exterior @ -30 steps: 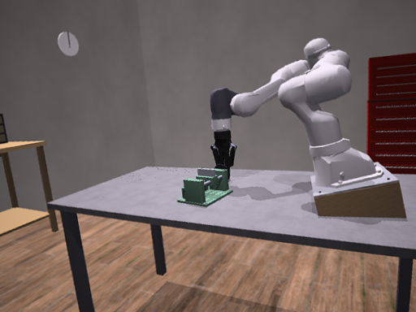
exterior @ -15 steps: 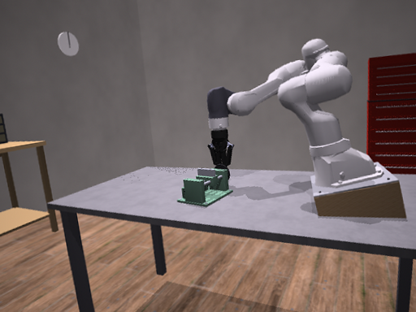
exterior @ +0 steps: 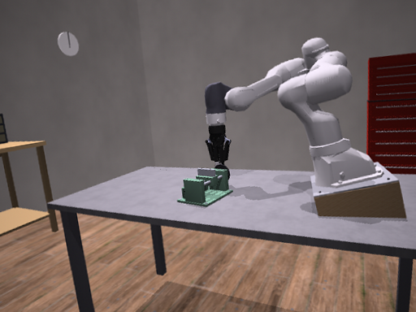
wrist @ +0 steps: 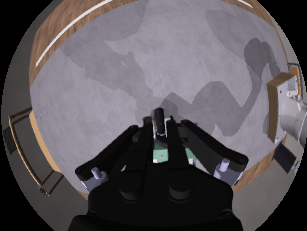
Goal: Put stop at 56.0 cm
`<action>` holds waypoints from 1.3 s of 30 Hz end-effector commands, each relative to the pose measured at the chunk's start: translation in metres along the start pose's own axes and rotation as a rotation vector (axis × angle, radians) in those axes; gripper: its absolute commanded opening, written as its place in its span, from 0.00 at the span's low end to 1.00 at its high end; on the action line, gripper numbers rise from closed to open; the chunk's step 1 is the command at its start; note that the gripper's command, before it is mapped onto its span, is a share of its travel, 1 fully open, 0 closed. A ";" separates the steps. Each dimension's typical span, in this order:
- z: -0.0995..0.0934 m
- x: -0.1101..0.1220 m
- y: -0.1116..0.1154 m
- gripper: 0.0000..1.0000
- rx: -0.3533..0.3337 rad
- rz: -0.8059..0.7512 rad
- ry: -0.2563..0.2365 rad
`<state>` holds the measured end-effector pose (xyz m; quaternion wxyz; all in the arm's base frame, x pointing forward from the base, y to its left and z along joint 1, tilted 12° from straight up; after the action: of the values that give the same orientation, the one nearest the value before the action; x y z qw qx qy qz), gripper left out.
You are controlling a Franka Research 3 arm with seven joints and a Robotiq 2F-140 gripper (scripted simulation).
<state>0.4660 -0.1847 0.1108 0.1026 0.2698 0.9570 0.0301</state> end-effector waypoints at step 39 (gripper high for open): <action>-0.032 0.037 -0.009 0.04 -0.002 -0.003 0.003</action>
<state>0.4301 -0.1757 0.1380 0.1062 0.2691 0.9567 0.0306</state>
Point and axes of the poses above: the point where the finger pads meet when closed, its own z axis out along the fingers, its own x axis across the jaws, y = z × x, the point moved 1 cm from there along -z, back along the fingers, and after that the axes turned 14 degrees about z, right-handed, at the moved point
